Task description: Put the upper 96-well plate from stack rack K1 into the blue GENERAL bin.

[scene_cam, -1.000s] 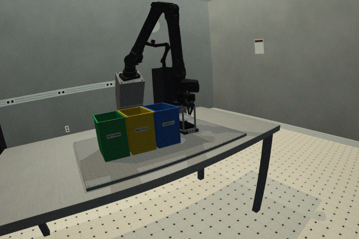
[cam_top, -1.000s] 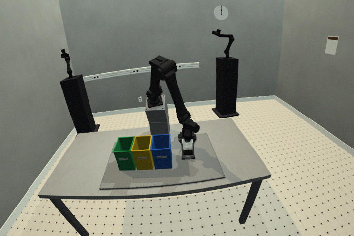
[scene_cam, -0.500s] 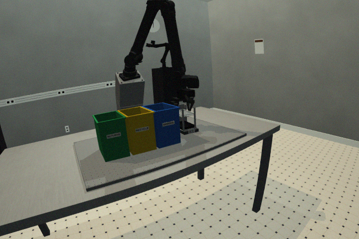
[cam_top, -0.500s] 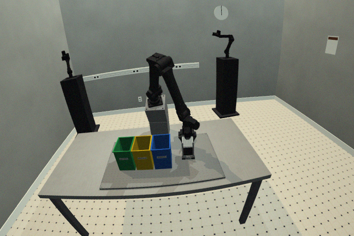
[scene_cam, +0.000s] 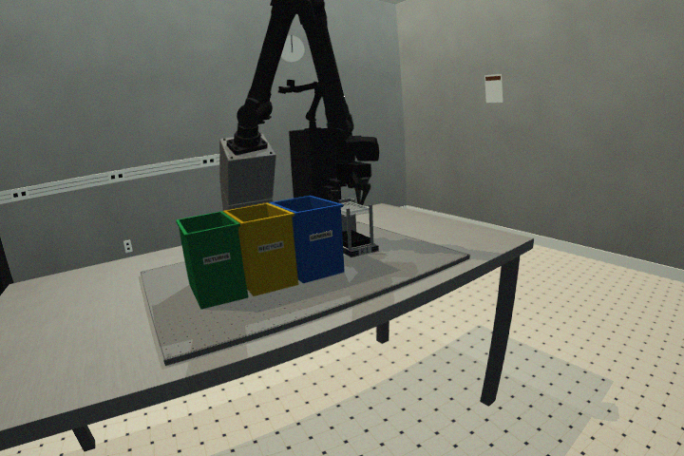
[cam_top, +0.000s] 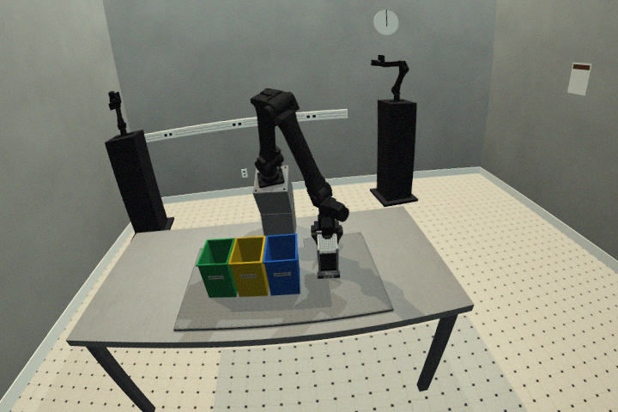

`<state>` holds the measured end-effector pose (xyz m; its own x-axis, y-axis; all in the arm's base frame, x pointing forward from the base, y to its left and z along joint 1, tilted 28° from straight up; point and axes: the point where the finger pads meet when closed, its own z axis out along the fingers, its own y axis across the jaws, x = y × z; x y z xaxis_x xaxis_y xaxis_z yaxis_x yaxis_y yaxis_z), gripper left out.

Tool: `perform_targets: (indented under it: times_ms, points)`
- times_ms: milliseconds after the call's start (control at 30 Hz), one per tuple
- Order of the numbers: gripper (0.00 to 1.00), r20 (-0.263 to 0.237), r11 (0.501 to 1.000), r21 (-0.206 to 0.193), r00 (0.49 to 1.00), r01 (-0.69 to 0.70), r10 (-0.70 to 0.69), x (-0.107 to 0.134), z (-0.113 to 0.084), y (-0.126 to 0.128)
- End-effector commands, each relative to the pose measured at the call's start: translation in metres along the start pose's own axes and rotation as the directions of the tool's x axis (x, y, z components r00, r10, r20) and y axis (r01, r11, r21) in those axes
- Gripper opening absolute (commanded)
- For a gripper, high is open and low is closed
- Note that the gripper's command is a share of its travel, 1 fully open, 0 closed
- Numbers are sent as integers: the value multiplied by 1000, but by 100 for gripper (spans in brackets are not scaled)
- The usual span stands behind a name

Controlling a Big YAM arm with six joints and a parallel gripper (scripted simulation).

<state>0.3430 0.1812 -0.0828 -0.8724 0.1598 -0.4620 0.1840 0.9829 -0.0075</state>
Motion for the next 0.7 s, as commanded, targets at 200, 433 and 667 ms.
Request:
perform_targets:
  times_ms: [200,433,667]
  points:
    - [0,6,1000,-7,1000,-5,5,0,-19,3]
    - [0,8,1000,-9,1000,-7,7,-1,-30,4]
    - [0,6,1000,-1,1000,-19,19,-3,-37,-1]
